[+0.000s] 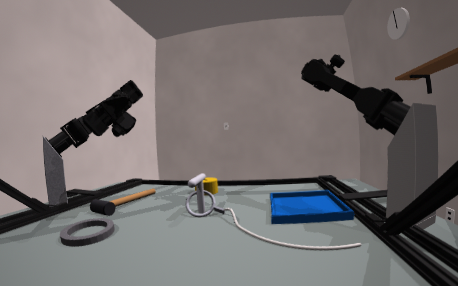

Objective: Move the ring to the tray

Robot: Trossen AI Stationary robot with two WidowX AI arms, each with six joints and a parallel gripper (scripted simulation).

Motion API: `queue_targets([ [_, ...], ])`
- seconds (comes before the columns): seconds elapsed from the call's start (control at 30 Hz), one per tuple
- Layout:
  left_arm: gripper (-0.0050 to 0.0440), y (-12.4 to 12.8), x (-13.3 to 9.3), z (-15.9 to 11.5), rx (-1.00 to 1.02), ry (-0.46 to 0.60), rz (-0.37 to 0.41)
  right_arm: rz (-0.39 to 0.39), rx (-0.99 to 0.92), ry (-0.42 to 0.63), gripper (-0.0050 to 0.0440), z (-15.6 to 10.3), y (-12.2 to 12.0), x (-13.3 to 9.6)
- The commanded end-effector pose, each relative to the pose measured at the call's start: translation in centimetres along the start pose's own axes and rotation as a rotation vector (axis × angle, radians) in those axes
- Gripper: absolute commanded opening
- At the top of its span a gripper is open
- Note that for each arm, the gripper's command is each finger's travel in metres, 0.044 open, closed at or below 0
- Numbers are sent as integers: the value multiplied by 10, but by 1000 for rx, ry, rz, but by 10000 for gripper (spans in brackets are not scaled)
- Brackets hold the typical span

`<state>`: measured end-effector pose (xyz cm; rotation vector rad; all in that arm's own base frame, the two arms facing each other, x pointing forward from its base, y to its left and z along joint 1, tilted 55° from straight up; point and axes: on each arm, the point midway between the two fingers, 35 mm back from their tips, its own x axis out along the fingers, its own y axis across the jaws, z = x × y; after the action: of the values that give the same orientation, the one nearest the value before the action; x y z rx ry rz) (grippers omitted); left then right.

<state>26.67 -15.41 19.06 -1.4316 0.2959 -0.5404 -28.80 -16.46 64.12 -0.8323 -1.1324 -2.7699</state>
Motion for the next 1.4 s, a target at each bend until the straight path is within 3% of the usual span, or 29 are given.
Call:
queue_targets([
  [0.0, 48, 0, 0, 0, 2, -1, 1, 2, 0, 3, 352, -1, 1, -1],
  [0.1, 120, -1, 5, 3, 38, -8, 15, 38, -7, 55, 280, -16, 13, -13],
  [0.2, 192, -5, 13, 10, 113, -23, 46, 121, -23, 161, 208, -44, 40, -43],
  [0.43, 360, -18, 27, 34, 309, -60, 134, 360, -55, 408, 200, -97, 104, -147],
  [0.5, 360, -18, 27, 34, 309, -60, 134, 360, -55, 408, 200, -97, 104, -147],
  [0.57, 400, -21, 28, 41, 361, -68, 166, 430, -62, 469, 200, -106, 119, -181],
  [0.73, 400, -32, 29, 59, 492, -84, 241, 618, -80, 604, 200, -116, 147, -272],
  [0.93, 400, -47, 23, 78, 635, -91, 329, 856, -101, 729, 200, -104, 162, -383],
  [1.0, 400, -52, 20, 84, 681, -91, 359, 940, -108, 763, 200, -96, 162, -420],
  [1.07, 400, -52, 20, 84, 681, -91, 359, 940, -108, 763, 200, -96, 162, -420],
  [1.2, 400, -64, 10, 96, 779, -85, 425, 1134, -119, 821, 200, -69, 152, -500],
  [1.37, 400, -78, -5, 107, 887, -71, 501, 1353, -127, 858, 200, -29, 127, -580],
])
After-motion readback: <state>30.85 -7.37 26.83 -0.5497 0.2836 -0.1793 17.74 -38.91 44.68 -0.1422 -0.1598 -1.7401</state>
